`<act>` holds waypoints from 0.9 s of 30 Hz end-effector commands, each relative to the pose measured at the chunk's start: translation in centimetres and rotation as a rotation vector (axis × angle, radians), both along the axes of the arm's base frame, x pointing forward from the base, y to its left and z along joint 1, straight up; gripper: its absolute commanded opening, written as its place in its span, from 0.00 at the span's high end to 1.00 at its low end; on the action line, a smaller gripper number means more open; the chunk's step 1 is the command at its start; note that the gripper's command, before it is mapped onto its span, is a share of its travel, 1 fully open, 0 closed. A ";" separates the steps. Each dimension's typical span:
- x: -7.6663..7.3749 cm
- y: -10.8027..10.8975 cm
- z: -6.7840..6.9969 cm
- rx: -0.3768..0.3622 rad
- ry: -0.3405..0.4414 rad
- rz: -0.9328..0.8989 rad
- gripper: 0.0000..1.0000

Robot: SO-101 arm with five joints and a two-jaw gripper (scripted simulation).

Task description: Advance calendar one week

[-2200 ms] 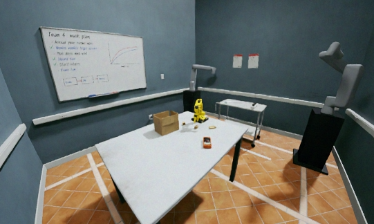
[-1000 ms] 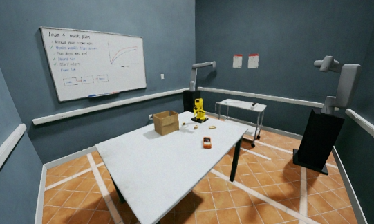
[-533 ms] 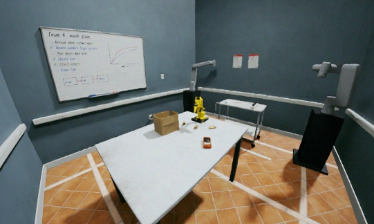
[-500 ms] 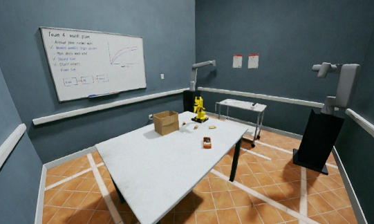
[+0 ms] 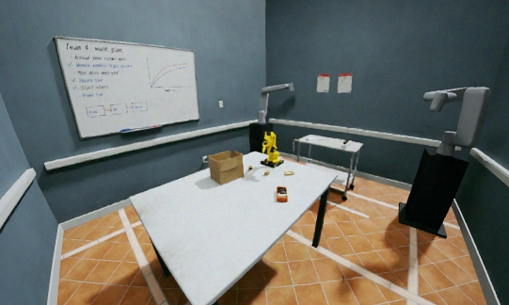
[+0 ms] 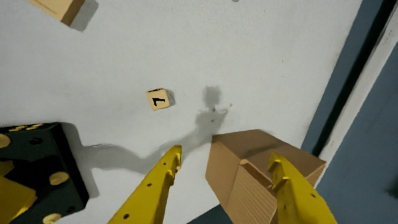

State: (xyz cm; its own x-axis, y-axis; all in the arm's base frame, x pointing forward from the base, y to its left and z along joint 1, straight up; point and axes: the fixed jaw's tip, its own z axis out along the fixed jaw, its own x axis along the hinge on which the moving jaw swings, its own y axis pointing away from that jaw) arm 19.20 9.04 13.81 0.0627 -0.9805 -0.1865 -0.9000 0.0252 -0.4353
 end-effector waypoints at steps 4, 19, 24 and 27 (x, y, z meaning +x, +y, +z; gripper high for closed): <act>0.8 -1.1 0.3 0.063 0.013 -0.177 0.65; 2.7 -4.6 0.3 0.257 0.067 -0.731 0.65; 3.4 -6.3 0.3 0.346 0.079 -0.965 0.65; 3.7 -7.3 0.2 0.400 0.084 -1.104 0.65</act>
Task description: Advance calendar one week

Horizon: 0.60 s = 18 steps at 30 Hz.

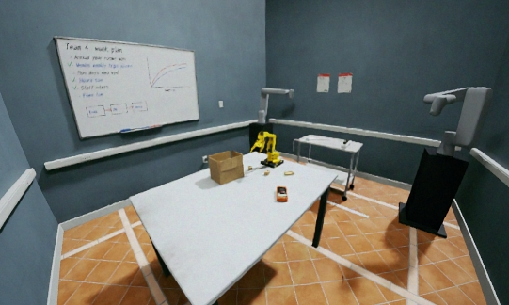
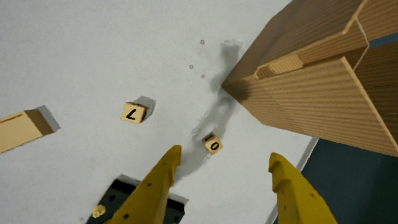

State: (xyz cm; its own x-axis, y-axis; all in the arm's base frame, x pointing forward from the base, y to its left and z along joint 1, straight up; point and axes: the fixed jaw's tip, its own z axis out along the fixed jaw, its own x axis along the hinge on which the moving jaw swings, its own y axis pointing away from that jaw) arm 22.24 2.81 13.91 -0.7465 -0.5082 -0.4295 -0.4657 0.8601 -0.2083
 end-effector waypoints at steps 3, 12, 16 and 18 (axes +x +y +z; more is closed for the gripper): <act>1.0 -2.2 0.1 0.106 -0.003 -0.290 0.65; 1.5 -4.7 0.1 0.223 -0.010 -0.609 0.65; 1.6 -5.8 0.1 0.271 -0.016 -0.739 0.65; 1.7 -6.3 0.1 0.291 -0.020 -0.793 0.65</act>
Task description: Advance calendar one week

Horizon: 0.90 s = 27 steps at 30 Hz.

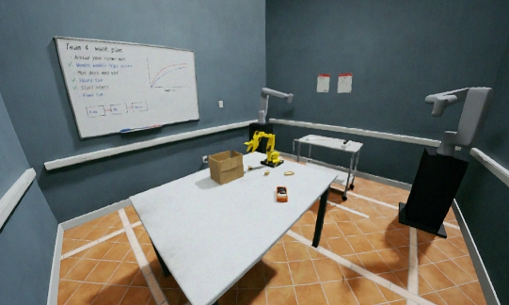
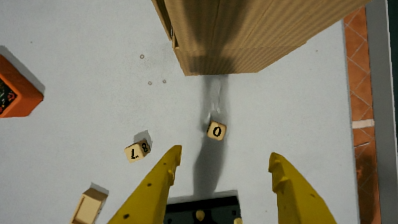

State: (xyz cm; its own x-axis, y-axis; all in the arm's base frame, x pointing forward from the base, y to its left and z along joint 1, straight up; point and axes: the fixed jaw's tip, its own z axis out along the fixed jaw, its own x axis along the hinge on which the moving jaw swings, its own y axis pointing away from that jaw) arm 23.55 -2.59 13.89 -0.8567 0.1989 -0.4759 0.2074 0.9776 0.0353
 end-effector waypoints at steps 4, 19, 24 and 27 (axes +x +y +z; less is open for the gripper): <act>0.4 -1.3 0.1 0.049 -0.016 -0.142 0.65; 0.4 -2.3 0.1 0.090 -0.025 -0.258 0.65; 0.4 -2.3 0.0 0.091 -0.021 -0.259 0.65; 0.5 -2.3 -0.5 0.093 0.004 -0.260 0.65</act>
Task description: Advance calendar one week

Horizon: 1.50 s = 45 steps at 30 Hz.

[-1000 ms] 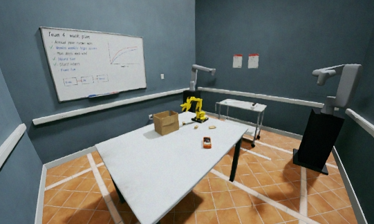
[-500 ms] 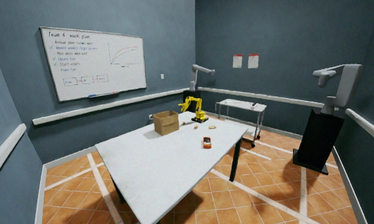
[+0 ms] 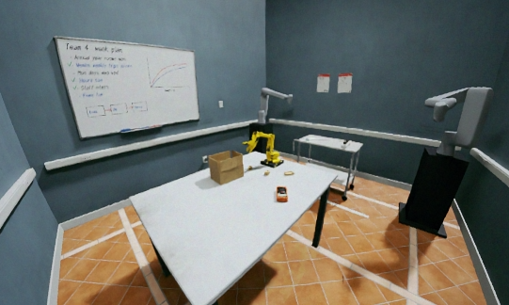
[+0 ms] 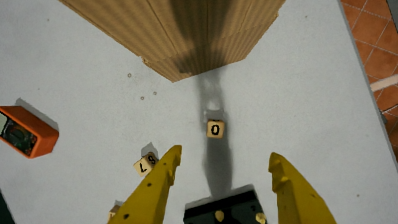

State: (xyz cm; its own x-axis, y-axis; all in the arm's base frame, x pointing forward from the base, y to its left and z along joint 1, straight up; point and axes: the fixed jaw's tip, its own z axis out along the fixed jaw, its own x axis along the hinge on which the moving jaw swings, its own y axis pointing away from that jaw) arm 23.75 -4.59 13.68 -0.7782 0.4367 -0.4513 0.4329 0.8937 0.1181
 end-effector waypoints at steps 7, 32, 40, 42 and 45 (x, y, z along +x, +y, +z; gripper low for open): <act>0.2 -0.3 -3.7 0.043 0.163 -0.020 0.65; -1.1 0.0 -10.5 0.116 0.470 -0.037 0.65; -1.1 0.0 -10.5 0.116 0.470 -0.037 0.65; -1.1 0.0 -10.5 0.116 0.470 -0.037 0.65; -1.1 0.0 -10.5 0.116 0.470 -0.037 0.65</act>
